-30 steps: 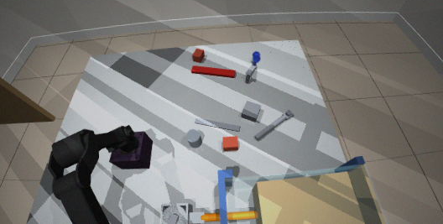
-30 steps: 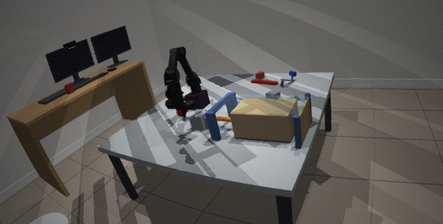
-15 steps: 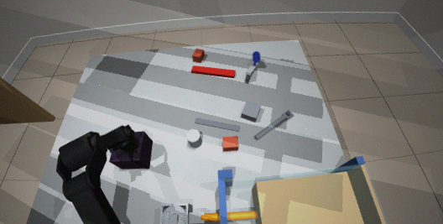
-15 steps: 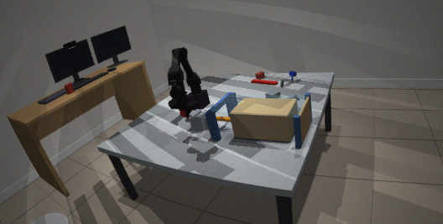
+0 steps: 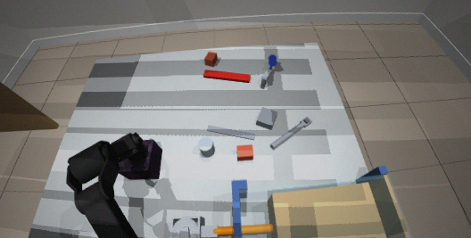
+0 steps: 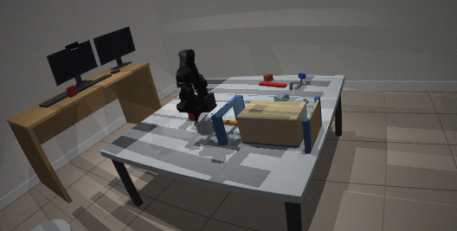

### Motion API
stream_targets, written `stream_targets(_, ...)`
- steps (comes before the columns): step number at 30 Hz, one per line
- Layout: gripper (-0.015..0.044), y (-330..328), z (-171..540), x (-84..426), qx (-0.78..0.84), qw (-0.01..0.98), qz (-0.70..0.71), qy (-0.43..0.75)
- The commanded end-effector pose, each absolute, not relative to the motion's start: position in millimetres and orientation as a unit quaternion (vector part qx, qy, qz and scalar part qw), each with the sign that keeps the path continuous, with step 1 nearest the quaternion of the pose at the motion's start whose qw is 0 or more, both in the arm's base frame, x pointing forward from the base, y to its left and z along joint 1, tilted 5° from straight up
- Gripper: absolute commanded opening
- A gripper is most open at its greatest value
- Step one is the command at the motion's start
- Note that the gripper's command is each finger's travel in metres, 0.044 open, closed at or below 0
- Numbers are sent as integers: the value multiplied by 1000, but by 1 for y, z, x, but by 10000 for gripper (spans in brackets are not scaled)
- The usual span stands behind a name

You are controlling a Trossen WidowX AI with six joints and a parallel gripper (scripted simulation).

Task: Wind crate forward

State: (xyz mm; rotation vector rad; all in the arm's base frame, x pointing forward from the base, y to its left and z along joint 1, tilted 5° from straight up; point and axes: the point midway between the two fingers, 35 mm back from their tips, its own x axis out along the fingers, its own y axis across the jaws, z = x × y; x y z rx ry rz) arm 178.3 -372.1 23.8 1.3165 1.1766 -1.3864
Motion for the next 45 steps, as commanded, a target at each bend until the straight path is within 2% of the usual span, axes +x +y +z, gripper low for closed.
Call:
stream_targets(1, 0, -360, 23, 206, 534, 447, -534, 479)
stream_targets(45, 0, -314, 24, 257, 537, 447, -531, 479)
